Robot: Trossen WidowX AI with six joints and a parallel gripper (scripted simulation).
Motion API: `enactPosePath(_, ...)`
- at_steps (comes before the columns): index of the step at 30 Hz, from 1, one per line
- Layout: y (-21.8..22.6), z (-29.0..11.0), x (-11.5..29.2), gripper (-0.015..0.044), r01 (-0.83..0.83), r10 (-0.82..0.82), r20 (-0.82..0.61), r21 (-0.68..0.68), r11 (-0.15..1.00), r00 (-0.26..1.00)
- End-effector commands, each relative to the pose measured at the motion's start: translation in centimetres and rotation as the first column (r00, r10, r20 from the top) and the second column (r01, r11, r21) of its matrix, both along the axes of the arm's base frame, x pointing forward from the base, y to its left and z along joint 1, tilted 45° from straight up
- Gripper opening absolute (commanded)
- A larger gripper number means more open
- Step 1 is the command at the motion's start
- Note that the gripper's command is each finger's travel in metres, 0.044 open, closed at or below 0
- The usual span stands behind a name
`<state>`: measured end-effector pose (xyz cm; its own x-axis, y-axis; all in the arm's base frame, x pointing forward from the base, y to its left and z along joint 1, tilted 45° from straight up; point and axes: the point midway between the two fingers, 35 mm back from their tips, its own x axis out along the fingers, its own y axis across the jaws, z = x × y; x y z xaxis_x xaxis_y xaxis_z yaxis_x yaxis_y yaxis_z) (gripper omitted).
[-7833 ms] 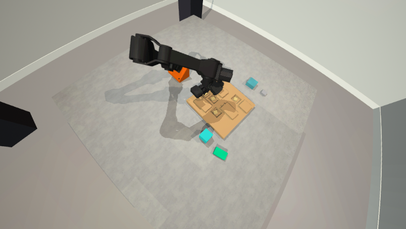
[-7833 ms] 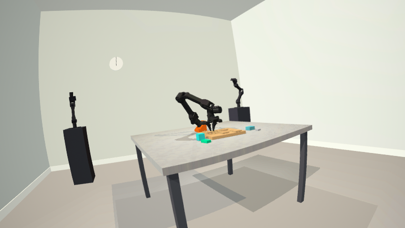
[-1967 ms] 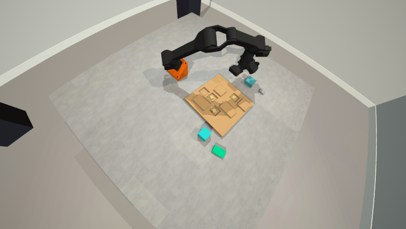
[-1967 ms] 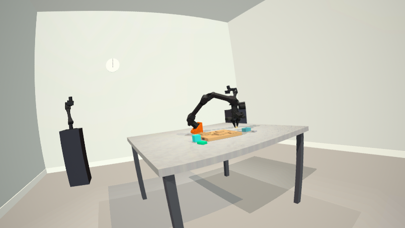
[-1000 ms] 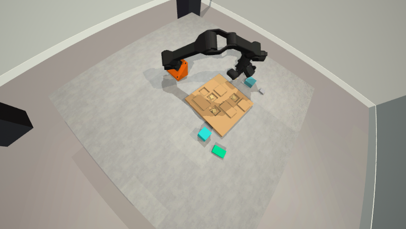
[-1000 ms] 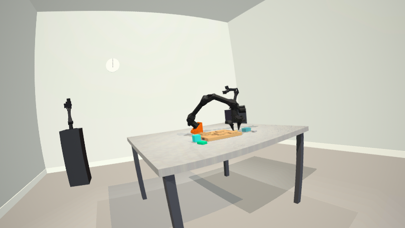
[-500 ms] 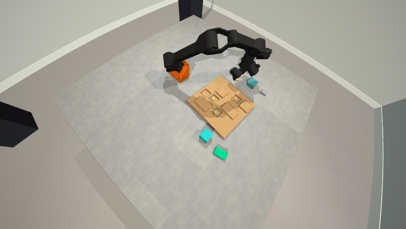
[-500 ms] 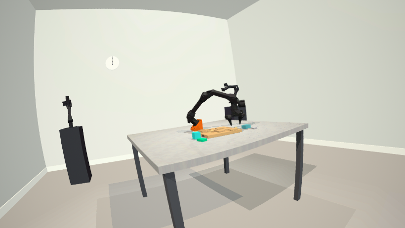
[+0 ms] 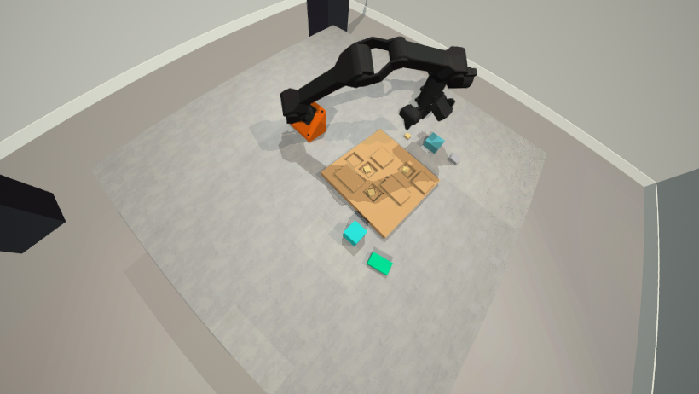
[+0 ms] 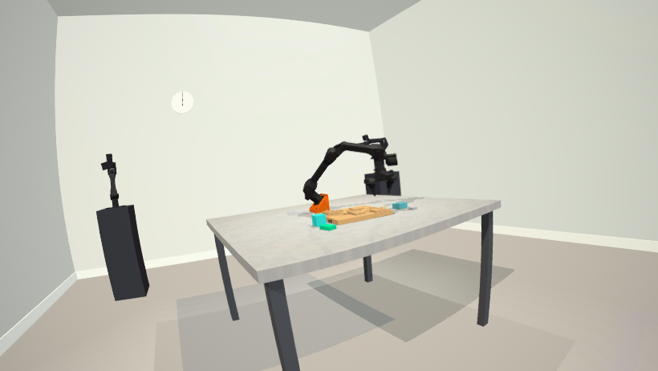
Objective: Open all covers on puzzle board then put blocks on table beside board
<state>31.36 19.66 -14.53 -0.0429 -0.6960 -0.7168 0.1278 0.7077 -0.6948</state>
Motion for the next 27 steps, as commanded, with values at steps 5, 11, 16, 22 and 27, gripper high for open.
enactPosePath(5, -0.6, 2.2, 0.5, 0.0309, -0.074, 0.075, -0.068, 0.013, 0.997, 0.995)
enactPosePath(11, -2.8, 4.9, 1.2, 0.0151, -0.200, 0.204, -0.188, 0.040, 0.979, 0.961)
enactPosePath(16, -4.7, 7.1, 1.5, 0.0020, -0.299, 0.307, -0.283, 0.072, 0.951, 0.909)
enactPosePath(22, -7.3, 9.7, 1.4, 0.0000, -0.408, 0.422, -0.388, 0.122, 0.905, 0.820)
enactPosePath(27, -9.5, 11.6, 1.0, 0.0000, -0.487, 0.506, -0.466, 0.171, 0.856, 0.726)
